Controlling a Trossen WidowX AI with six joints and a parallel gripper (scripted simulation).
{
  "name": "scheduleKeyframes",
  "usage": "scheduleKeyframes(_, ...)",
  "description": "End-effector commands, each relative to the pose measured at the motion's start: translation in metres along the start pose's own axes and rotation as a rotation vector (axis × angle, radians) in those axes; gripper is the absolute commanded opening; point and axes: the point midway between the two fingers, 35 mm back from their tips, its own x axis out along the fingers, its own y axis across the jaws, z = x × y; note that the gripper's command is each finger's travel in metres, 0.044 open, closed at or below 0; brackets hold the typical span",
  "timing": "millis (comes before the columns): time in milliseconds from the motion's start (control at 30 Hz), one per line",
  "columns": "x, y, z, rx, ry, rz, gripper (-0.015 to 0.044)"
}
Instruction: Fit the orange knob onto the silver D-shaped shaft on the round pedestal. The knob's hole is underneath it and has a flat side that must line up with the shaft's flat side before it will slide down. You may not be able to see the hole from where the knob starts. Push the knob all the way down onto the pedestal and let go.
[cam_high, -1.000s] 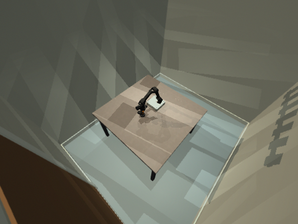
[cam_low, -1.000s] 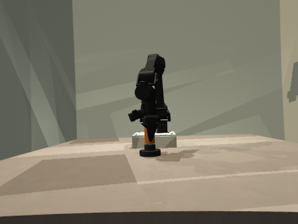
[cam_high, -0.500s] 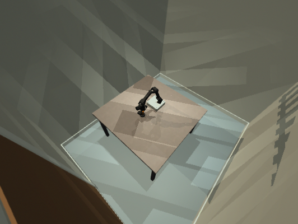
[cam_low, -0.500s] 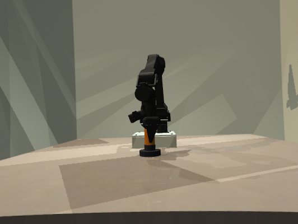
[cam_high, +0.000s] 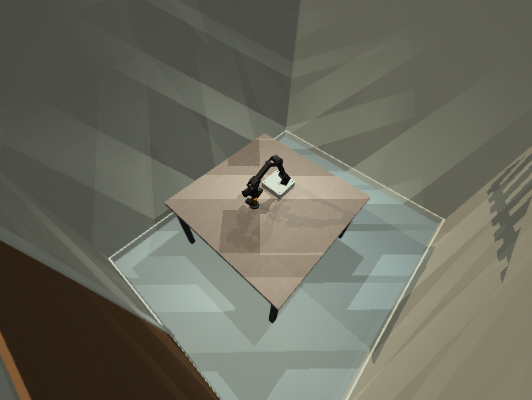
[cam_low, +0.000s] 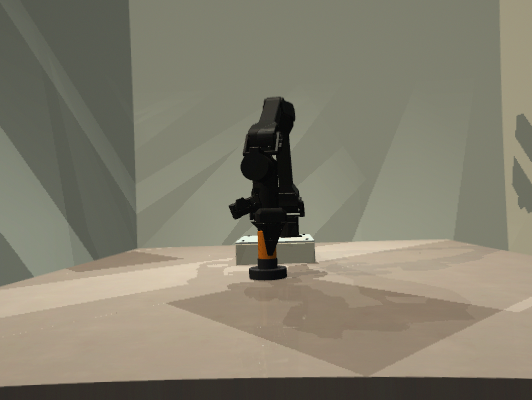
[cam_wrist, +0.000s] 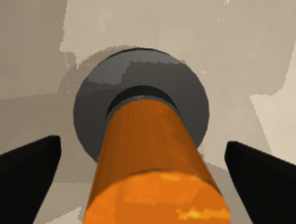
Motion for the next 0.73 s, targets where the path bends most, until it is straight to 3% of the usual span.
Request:
scheduleKeyframes(0,0.000,0.000,0.000,0.000,0.000,0.000,0.0440)
scheduleKeyframes(200,-0.003,0.000,0.000,0.000,0.000,0.000,0.0440)
scheduleKeyframes(433,-0.094,0.000,0.000,0.000,0.000,0.000,0.0440)
scheduleKeyframes(700,-0.097,0.001,0.001,0.000,0.000,0.000,0.0440)
